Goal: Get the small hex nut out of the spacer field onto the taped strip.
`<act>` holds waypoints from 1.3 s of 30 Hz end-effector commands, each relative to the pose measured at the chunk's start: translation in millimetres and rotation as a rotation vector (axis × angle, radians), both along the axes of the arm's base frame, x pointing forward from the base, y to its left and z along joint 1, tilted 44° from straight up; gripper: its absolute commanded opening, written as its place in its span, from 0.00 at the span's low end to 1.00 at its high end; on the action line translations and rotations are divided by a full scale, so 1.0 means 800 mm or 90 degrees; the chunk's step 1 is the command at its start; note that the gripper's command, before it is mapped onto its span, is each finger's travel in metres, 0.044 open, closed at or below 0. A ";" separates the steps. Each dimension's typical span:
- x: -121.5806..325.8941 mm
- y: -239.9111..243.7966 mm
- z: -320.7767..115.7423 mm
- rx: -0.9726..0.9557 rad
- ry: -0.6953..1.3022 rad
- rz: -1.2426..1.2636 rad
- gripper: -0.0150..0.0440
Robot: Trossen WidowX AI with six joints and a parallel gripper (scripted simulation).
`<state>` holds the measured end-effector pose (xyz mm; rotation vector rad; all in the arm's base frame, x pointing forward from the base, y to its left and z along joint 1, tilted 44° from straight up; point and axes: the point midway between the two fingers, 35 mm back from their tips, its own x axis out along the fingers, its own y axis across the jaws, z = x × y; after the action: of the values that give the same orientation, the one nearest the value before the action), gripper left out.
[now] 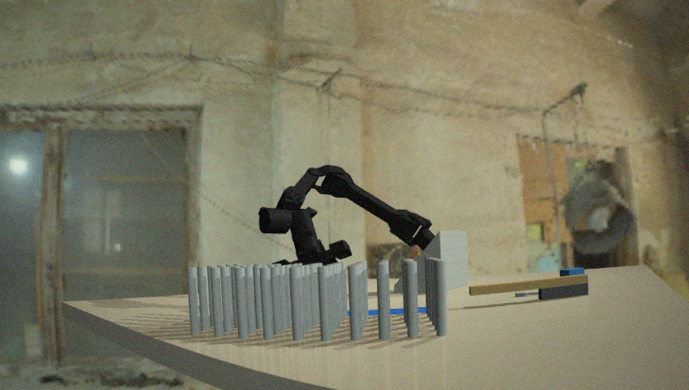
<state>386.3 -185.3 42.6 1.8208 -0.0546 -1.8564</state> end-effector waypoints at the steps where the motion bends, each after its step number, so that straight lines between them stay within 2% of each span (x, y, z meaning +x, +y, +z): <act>1: 0.006 0.002 0.001 -0.001 -0.004 0.000 0.25; 39: 0.032 0.009 -0.009 -0.001 -0.005 0.001 0.25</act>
<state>408.1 -180.1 34.6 1.8223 -0.0547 -1.8550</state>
